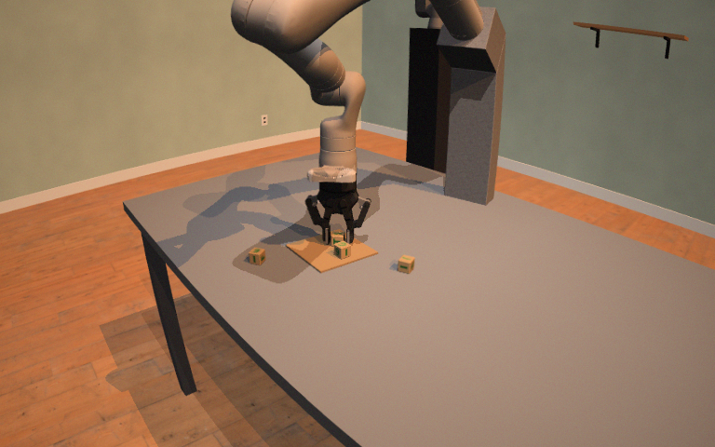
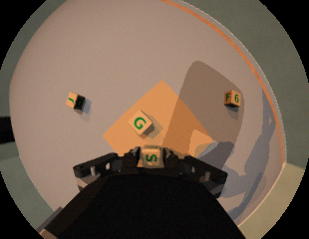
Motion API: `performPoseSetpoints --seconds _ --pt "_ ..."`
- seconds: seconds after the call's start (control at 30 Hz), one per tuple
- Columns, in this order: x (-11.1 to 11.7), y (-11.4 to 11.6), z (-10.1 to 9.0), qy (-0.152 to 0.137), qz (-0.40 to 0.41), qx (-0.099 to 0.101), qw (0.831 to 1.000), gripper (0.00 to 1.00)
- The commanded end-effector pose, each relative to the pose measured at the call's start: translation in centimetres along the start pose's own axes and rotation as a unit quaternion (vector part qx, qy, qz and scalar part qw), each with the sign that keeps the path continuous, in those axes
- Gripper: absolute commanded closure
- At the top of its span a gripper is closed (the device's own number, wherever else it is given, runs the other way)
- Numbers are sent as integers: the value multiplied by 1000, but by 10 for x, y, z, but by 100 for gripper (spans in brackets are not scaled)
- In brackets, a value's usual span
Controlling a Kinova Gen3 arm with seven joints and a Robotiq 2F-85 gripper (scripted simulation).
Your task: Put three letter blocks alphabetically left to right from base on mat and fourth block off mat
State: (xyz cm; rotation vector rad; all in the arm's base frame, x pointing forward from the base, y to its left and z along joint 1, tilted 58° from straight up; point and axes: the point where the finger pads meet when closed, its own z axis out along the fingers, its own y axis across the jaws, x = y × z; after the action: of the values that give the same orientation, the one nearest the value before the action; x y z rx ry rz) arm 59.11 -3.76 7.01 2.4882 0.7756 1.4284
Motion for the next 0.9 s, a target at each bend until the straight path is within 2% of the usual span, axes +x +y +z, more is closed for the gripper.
performPoseSetpoints --seconds 0.0,0.1,0.13,0.87 --pt "0 0 0 0 0 0 1000 59" --pt "0 0 0 0 0 0 1000 59" --pt "0 0 0 0 0 0 1000 79" --pt "0 0 0 0 0 0 1000 79"
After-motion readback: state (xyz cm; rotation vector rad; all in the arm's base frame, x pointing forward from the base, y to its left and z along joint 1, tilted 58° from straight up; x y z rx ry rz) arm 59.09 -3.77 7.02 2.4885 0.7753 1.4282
